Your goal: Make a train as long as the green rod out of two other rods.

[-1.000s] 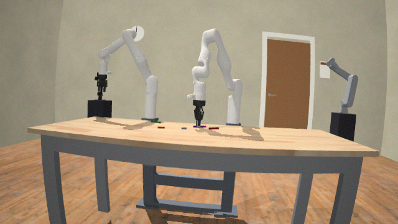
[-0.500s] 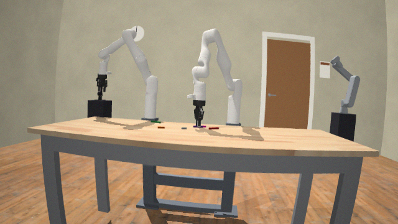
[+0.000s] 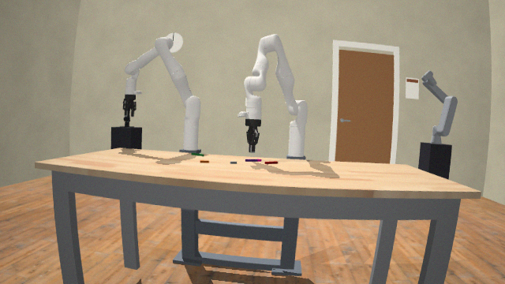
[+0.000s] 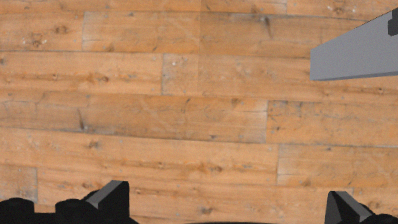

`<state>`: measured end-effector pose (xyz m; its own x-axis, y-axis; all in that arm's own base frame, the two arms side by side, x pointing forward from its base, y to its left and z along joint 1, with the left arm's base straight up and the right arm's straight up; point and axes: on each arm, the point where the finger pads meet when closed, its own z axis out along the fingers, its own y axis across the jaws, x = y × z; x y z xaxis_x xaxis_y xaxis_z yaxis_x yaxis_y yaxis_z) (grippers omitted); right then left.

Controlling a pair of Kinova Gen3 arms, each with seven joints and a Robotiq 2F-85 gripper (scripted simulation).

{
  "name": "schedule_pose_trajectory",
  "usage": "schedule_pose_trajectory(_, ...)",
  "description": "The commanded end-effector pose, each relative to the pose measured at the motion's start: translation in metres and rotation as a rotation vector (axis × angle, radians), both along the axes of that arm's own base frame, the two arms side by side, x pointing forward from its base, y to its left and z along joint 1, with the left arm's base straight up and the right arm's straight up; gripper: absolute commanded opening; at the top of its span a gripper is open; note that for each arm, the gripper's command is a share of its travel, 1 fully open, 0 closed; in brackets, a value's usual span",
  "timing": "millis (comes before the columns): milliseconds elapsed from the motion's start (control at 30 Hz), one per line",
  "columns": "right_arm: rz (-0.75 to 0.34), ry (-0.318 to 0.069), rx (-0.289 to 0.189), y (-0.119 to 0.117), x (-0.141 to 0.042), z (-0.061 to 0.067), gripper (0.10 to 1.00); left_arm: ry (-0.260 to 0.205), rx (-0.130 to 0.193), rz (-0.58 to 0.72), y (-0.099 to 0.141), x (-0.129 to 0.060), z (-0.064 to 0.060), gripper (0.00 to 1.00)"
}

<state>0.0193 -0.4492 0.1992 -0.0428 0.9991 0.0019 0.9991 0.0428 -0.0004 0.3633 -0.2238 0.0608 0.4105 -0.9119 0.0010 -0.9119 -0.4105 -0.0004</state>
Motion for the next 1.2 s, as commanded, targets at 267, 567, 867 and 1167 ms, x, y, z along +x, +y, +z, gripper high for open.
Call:
schedule_pose_trajectory(267, 0.0, -0.001, -0.002, 0.0, 0.0, 0.001, 1.0, -0.001, 0.0, 0.0, 0.0, 0.0, 0.048, 0.317)
schedule_pose_trajectory(567, 0.0, -0.001, -0.002, 0.0, 0.0, 0.001, 1.0, -0.001, 0.0, 0.0, 0.0, 0.0, 0.054, 1.0)
schedule_pose_trajectory(867, 0.0, -0.001, -0.002, 0.0, 0.0, 0.001, 1.0, -0.001, 0.0, 0.0, 0.0, 0.0, 0.054, 1.0)
schedule_pose_trajectory(1167, 0.0, -0.001, -0.002, 0.0, 0.0, 0.001, 1.0, -0.001, 0.0, 0.0, 0.0, 0.0, 0.054, 1.0)
